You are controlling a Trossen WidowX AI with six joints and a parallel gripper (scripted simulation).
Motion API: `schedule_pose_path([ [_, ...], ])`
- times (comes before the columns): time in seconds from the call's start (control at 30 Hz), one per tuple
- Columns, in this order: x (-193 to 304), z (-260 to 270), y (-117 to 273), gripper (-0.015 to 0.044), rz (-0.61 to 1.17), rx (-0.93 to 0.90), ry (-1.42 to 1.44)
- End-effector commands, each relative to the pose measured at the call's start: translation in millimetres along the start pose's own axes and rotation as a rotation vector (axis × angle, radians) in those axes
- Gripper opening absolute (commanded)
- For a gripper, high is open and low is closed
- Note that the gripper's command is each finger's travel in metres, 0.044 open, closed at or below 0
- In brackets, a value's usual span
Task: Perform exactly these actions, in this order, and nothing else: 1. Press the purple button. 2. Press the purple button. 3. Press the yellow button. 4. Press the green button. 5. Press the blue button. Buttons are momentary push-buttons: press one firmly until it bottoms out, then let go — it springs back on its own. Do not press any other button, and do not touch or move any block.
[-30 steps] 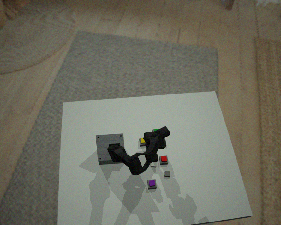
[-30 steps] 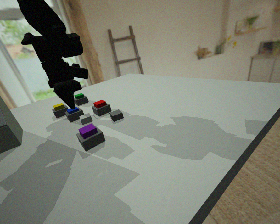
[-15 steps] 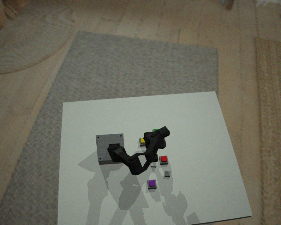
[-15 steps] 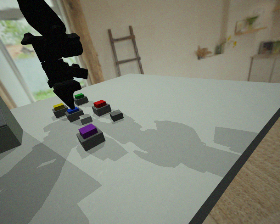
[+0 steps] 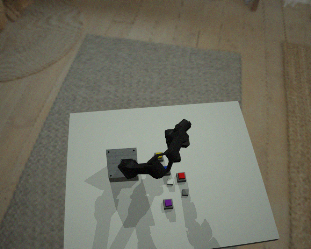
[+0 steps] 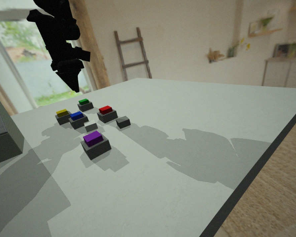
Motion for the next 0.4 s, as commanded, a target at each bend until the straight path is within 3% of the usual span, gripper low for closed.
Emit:
schedule_pose_path([
  [0.0, -9.2, 49.9, 15.0, 0.0309, 0.004, -0.005, 0.006],
  [0.13, -8.6, 107.4, 27.0, 0.0400, 0.005, 0.001, 0.003],
  [0.23, -2.4, 140.9, 31.2, 0.0400, 0.006, 0.009, 0.000],
  [0.37, -1.9, 143.2, 31.4, 0.0400, 0.006, 0.010, -0.001],
])
Point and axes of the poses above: the point midway between the two fingers, 35 mm back from their tips, its own y axis back along the fingers, its own z axis across the jaws, x = y × z, the point moved 8 cm from there along y, back along the fingers, and after that the axes turned 2 degrees about y, right-handed, at the moved point
